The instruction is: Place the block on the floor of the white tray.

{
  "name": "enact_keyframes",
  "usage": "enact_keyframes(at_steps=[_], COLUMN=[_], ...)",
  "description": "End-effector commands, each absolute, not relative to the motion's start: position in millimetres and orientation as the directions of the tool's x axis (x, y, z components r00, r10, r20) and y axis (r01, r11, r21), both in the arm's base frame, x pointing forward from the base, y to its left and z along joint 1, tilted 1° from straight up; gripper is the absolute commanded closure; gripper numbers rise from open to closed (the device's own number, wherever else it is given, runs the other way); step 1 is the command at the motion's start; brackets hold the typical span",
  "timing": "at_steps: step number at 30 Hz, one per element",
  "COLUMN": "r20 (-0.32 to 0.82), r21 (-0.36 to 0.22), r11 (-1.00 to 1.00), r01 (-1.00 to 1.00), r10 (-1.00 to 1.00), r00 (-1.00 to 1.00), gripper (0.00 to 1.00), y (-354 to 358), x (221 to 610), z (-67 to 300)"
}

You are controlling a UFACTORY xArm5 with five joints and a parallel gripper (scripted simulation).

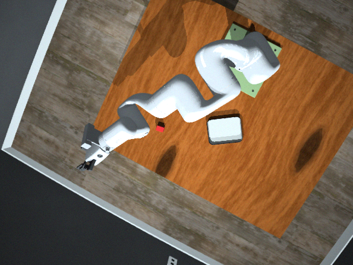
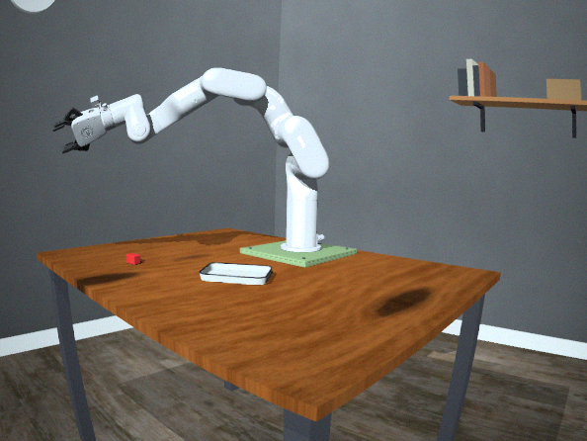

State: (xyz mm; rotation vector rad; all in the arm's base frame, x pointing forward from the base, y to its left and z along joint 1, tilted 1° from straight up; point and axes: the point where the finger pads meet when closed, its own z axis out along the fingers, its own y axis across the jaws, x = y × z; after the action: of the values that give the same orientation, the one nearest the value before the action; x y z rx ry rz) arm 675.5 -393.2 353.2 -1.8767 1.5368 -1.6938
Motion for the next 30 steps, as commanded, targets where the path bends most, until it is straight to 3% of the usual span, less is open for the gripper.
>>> enact_keyframes(at_steps=[1,17,18,20,23,25,28,29,30], r20=[0.627,0.627,0.627,0.62,0.578,0.518,0.478,0.431,0.431], r21=[-0.707,-0.707,-0.707,-0.703,-0.674,-0.626,-0.589,-0.544,-0.544], r11=[-0.45,-0.45,-0.45,-0.441,-0.396,-0.345,-0.317,-0.289,-0.289], r01=[-0.546,-0.546,-0.546,-0.558,-0.623,-0.699,-0.743,-0.788,-0.788], r10=[-0.756,-0.756,-0.756,-0.764,-0.808,-0.854,-0.878,-0.902,-0.902], r00=[-0.188,-0.188,-0.188,-0.176,-0.113,-0.043,-0.004,0.033,0.033], gripper=[0.0,0.0,0.37,0.37,0.37,0.37,0.37,0.37,0.37], y=[-393.3,-393.3,-393.2,-391.3,-379.2,-364.2,-351.1,-342.7,-338.0], x=[675.7,675.7,675.7,675.5,672.6,665.1,656.9,649.8,646.6], z=[356.9,356.9,356.6,349.9,312.4,273.5,242.7,226.2,215.8])
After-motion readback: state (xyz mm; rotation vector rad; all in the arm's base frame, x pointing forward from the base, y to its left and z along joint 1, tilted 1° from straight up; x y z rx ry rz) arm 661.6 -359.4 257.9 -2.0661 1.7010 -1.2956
